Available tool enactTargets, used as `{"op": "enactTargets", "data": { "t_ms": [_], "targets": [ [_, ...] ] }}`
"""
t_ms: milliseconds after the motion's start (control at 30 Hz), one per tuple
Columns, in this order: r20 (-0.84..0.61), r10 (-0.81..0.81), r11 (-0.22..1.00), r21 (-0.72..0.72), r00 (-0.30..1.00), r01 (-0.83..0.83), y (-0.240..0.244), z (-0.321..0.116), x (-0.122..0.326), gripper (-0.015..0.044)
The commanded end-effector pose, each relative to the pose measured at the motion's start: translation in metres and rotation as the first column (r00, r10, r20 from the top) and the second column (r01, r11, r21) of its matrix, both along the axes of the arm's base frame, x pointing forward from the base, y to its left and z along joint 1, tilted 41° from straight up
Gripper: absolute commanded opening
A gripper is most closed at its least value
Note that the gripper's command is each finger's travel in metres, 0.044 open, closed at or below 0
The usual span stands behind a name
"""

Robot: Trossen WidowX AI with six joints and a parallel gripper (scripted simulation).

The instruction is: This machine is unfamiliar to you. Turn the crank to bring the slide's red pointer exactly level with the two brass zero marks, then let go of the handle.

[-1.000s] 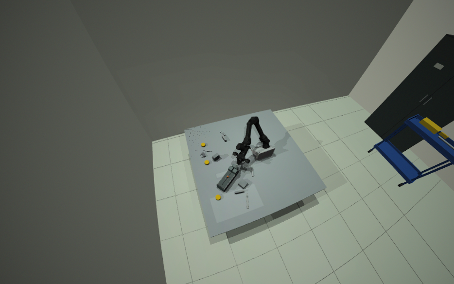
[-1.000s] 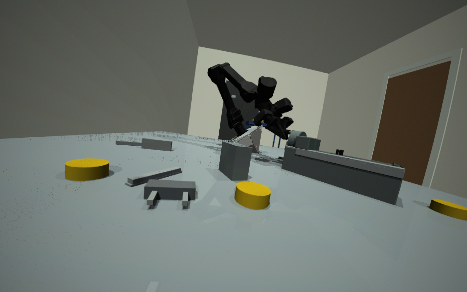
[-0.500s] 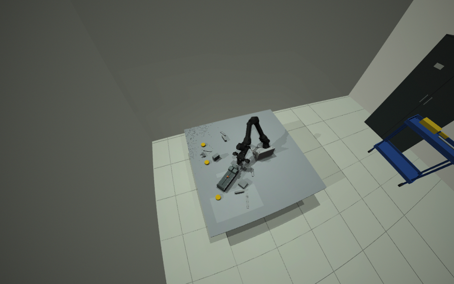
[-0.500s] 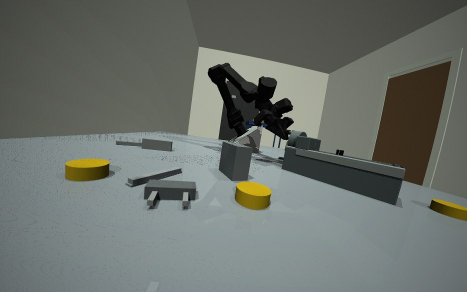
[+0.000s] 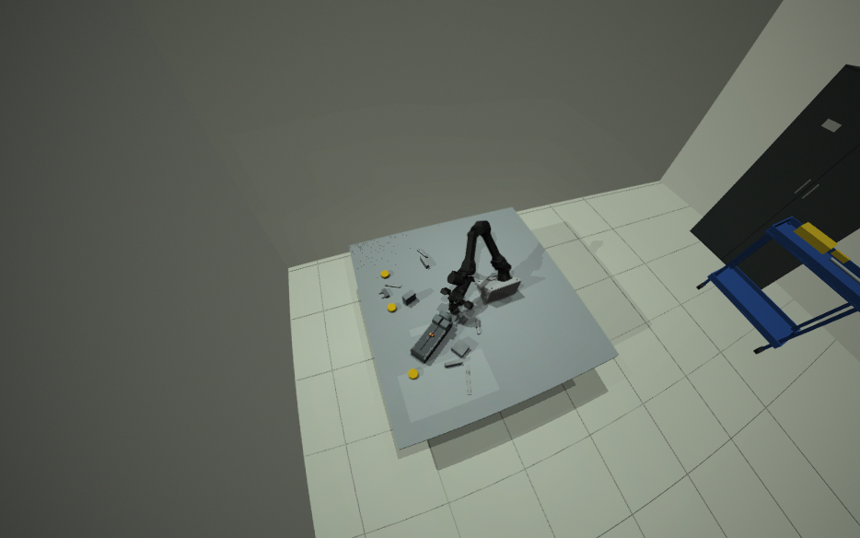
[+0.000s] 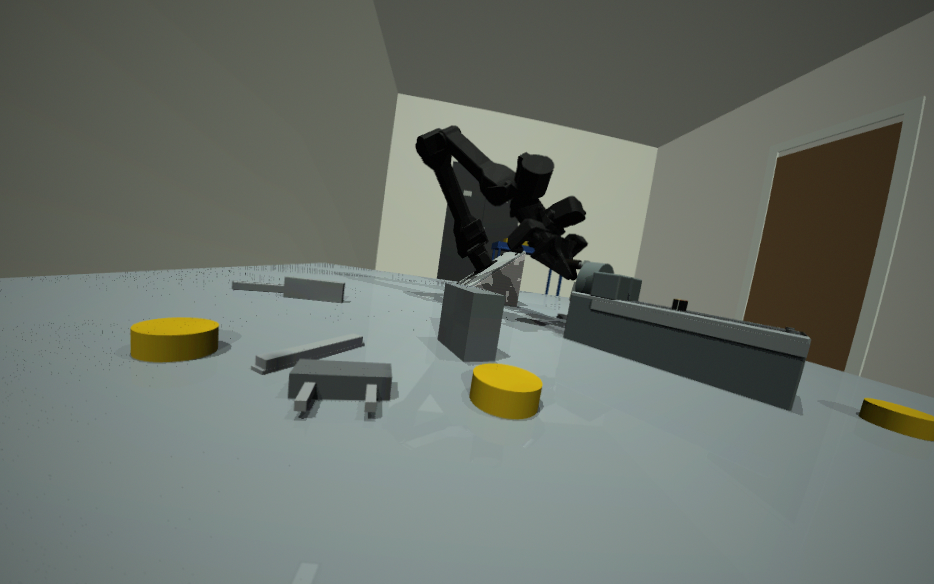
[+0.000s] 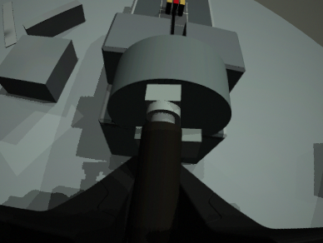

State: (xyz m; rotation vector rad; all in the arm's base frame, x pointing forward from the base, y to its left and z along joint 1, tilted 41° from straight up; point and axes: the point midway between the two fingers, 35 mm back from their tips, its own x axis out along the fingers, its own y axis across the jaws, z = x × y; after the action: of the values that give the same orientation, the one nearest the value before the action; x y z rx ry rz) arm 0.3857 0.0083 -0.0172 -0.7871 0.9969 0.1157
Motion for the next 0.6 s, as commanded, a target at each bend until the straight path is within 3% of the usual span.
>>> {"op": "enactTargets", "data": {
  "t_ms": [0,100,567],
  "targets": [
    [0.0,0.0,1.0,0.0,1.0,0.0,0.0,0.0,0.0,0.0],
    [0.0,0.0,1.0,0.0,1.0,0.0,0.0,0.0,0.0,0.0],
    [0.0,0.0,1.0,0.0,1.0,0.0,0.0,0.0,0.0,0.0367]
  ]
}}
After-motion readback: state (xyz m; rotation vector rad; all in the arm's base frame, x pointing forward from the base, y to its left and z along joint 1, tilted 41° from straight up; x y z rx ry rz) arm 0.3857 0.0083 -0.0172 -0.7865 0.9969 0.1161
